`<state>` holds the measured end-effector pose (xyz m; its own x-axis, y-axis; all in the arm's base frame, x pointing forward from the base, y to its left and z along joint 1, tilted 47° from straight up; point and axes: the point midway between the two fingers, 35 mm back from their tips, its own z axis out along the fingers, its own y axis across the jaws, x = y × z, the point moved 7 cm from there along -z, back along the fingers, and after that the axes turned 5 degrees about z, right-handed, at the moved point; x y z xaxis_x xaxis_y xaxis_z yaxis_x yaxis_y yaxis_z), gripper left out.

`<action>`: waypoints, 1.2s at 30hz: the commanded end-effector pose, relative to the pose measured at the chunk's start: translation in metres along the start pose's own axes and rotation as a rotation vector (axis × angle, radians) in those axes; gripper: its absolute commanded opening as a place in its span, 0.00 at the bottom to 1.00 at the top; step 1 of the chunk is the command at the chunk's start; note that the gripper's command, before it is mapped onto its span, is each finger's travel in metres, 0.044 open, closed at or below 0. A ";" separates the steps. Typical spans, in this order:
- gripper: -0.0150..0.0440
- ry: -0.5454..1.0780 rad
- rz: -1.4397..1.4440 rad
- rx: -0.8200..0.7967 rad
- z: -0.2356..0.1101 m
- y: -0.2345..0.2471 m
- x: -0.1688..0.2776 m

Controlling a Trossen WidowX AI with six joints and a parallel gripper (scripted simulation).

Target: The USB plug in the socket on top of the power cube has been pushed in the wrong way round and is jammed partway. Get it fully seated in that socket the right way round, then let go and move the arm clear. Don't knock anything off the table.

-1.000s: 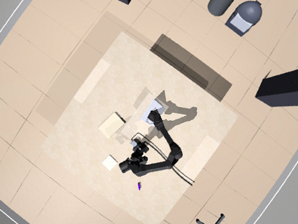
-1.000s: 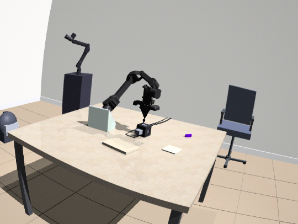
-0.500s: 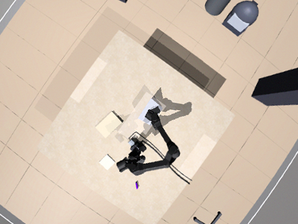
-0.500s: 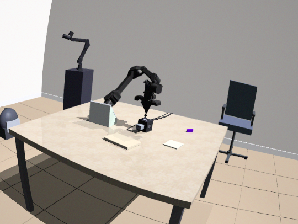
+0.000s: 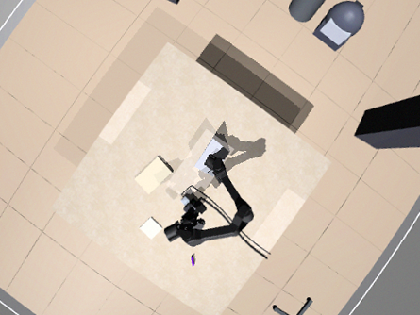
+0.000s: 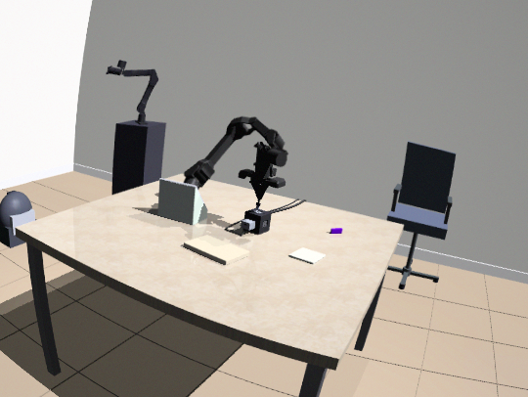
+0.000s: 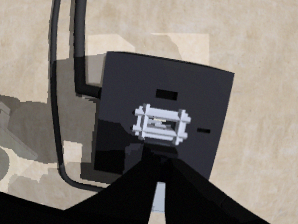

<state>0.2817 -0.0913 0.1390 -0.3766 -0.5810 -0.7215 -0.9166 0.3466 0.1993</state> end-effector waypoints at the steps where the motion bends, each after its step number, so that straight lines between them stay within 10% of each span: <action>1: 0.25 -0.007 -0.005 0.002 0.001 0.000 0.000; 36: 0.25 -0.035 -0.007 -0.001 0.005 -0.001 -0.001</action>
<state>0.2826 -0.0880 0.1364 -0.3707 -0.5598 -0.7411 -0.9177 0.3437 0.1994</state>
